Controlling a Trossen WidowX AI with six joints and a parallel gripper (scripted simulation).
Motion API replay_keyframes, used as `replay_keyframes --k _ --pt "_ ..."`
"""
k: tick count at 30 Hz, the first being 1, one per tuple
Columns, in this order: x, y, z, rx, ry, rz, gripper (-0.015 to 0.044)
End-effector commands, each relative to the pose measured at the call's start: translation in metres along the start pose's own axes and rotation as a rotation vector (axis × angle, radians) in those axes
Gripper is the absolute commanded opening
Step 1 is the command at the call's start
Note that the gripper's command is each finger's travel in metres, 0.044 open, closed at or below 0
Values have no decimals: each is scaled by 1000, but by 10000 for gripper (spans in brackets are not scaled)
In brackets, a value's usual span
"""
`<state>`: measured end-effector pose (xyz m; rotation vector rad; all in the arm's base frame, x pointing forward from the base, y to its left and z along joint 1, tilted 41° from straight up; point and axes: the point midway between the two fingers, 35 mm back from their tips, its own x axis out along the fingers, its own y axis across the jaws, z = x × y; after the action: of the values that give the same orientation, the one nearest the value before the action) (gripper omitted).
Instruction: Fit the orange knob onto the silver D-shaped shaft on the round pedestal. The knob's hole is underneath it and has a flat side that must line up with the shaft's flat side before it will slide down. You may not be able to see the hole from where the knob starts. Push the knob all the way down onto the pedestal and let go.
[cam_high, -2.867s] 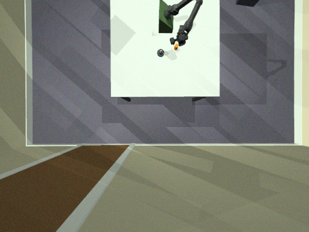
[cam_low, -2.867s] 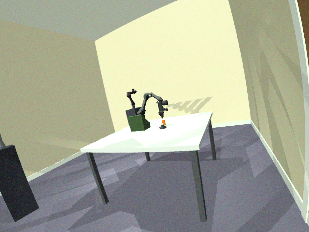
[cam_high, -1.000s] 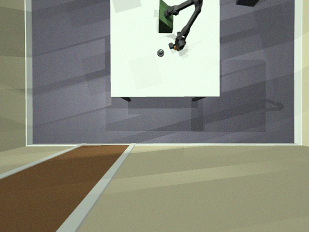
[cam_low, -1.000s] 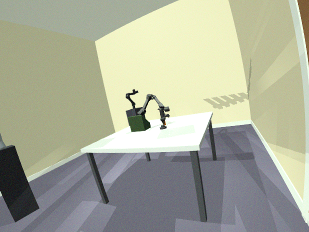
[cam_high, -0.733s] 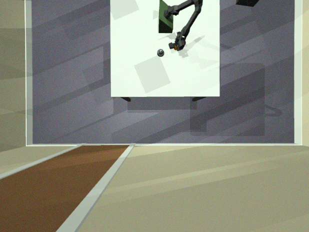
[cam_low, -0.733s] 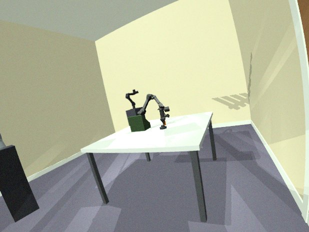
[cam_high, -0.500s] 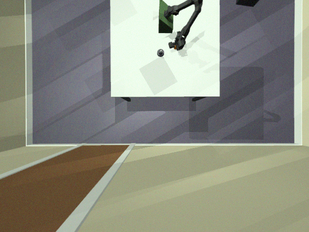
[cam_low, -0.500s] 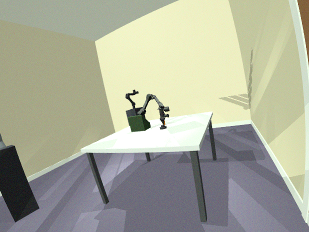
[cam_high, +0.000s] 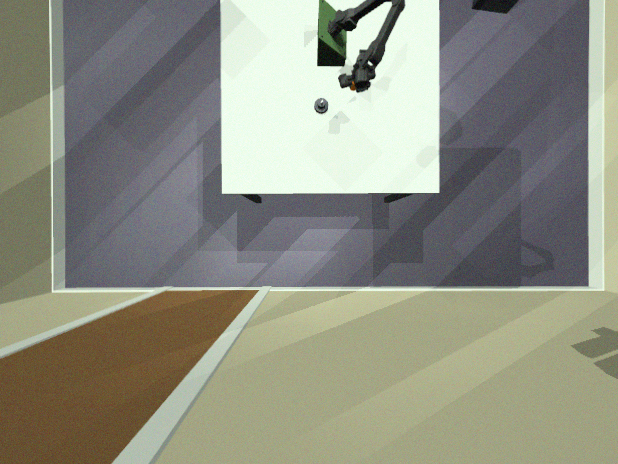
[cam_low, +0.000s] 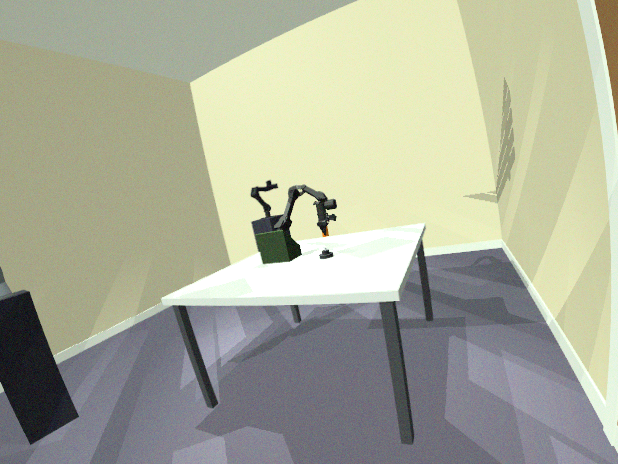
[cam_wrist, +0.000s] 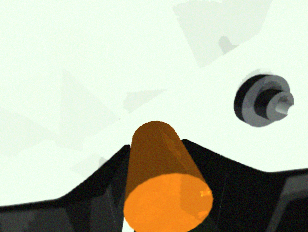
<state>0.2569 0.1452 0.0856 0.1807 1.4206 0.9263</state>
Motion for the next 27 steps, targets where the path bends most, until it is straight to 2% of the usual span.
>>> replay_keyframes --k 1,4,10,27 --pt "-29 3 1 -10 -20 0 0" --pt "-44 5 -3 -10 -22 4 0" --pt "-44 5 -4 -6 -17 -19 0" --pt "-78 7 -10 2 -13 -394 0"
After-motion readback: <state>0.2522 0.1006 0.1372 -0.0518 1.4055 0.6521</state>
